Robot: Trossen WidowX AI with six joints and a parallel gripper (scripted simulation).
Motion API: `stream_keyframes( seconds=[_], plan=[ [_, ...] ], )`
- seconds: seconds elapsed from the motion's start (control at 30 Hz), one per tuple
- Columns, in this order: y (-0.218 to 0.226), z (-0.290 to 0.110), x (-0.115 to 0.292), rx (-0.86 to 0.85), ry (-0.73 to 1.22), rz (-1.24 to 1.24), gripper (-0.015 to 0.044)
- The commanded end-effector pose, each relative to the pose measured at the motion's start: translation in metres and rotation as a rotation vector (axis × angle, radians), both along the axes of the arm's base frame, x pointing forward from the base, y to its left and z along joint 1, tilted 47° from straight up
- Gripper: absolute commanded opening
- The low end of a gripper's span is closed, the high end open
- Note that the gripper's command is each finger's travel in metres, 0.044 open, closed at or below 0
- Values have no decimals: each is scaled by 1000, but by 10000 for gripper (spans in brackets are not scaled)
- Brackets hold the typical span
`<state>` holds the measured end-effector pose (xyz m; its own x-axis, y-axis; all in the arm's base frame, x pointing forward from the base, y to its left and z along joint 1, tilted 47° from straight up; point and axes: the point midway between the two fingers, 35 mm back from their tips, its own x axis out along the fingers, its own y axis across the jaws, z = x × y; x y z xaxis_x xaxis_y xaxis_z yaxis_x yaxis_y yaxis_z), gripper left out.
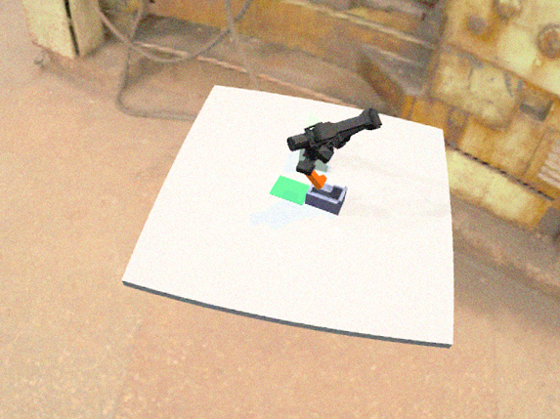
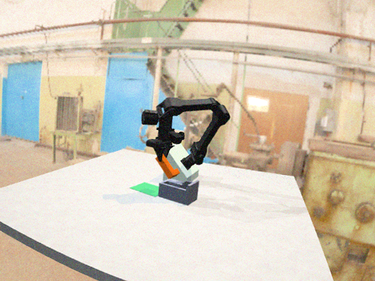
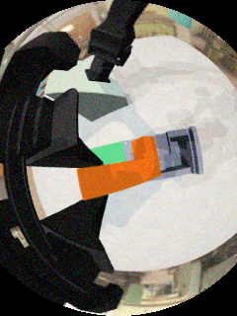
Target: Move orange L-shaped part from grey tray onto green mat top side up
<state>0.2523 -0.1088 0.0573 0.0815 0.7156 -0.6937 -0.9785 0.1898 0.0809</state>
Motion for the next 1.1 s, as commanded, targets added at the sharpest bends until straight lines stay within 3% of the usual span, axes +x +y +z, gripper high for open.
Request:
stream_keyframes(
  seconds=[0.0,0.47,1.07],
  plan=[
    [-13,-16,-7,0,6,4,0],
    [-57,-64,-29,-3,6,4,0],
    [-45,-77,-28,-3,6,4,0]
  ],
)
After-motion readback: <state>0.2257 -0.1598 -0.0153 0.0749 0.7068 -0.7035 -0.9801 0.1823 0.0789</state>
